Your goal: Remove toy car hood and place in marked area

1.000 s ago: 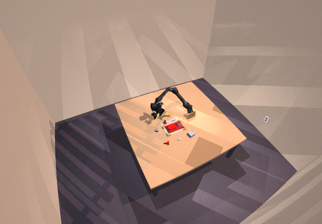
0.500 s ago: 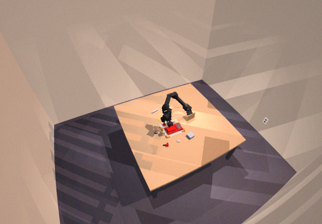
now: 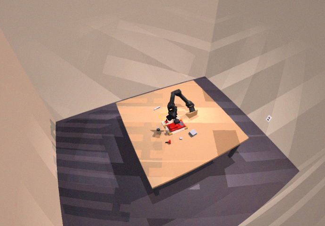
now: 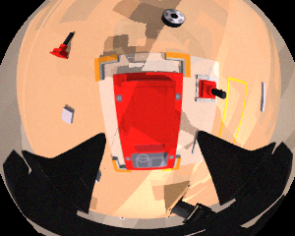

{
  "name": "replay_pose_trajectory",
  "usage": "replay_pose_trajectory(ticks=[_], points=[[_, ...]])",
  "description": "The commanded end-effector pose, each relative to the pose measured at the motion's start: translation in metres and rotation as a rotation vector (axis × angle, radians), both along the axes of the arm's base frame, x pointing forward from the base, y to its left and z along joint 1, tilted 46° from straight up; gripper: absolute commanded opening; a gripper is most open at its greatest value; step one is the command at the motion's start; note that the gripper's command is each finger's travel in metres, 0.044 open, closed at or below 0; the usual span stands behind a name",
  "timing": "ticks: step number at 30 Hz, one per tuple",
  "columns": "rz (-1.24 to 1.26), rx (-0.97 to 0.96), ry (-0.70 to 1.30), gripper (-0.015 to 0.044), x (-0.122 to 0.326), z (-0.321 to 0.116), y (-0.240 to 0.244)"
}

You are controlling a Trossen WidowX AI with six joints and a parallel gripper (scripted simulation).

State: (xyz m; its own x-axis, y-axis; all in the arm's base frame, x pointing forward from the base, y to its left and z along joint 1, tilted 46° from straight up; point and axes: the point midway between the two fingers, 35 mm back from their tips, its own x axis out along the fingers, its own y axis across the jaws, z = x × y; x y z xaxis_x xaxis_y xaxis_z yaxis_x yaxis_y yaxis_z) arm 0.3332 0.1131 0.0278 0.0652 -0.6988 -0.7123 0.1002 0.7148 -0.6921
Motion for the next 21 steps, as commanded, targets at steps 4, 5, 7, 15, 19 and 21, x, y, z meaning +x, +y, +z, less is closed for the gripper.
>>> replay_pose_trajectory(ticks=[4,5,7,15,19,21], points=[[0.006,-0.004,0.012,0.0440,-0.0008,-0.0038,-0.0025],[0.006,-0.004,0.012,0.0440,-0.0008,-0.0043,-0.0029],[0.006,-0.004,0.012,0.0440,-0.0006,-0.0053,-0.0039],[0.006,-0.004,0.012,0.0440,0.0001,-0.0092,-0.0075],[0.006,-0.004,0.011,0.0440,0.0003,-0.0111,-0.0094],[0.006,-0.004,0.011,0.0440,0.0005,-0.0120,-0.0103]])
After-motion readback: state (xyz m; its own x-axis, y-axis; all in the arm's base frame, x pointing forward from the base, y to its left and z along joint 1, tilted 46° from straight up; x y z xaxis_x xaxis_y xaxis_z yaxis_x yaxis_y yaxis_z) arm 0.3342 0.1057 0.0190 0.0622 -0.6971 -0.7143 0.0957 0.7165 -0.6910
